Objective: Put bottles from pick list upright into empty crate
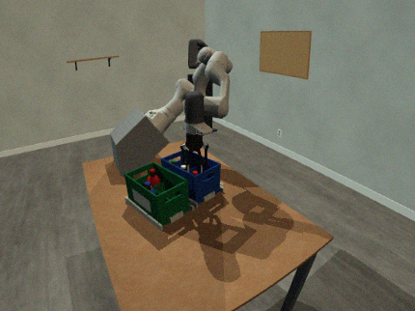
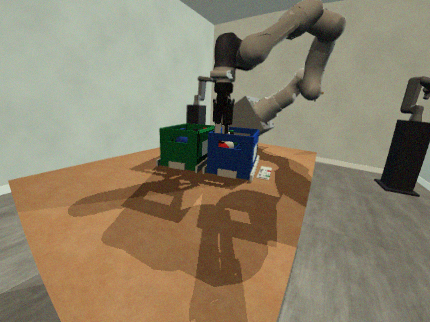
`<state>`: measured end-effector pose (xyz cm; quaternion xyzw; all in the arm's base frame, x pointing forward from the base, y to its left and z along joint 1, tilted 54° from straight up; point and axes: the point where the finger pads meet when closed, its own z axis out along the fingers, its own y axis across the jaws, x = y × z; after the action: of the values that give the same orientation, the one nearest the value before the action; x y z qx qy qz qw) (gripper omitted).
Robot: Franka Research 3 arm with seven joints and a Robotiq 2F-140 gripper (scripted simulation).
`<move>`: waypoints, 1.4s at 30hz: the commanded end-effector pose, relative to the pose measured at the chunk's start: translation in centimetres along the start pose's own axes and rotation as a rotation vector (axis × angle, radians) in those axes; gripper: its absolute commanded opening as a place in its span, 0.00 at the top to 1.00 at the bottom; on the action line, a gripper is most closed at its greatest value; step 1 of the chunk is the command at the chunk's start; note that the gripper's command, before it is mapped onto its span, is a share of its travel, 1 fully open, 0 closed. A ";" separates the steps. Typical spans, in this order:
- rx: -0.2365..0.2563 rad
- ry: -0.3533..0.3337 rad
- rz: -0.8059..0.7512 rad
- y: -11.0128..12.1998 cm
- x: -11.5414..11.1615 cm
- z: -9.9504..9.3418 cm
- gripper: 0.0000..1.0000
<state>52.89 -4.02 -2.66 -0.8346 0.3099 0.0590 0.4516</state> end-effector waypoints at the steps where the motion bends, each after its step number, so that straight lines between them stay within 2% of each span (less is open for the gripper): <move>1: 0.001 0.003 -0.003 0.0 0.1 0.0 0.62; 37: 0.001 0.003 -0.003 0.0 0.1 -8.5 0.62; 42: 0.001 0.003 -0.003 0.0 0.1 -8.5 0.62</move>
<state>51.68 -10.89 2.09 -0.8365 0.3092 0.0509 0.4494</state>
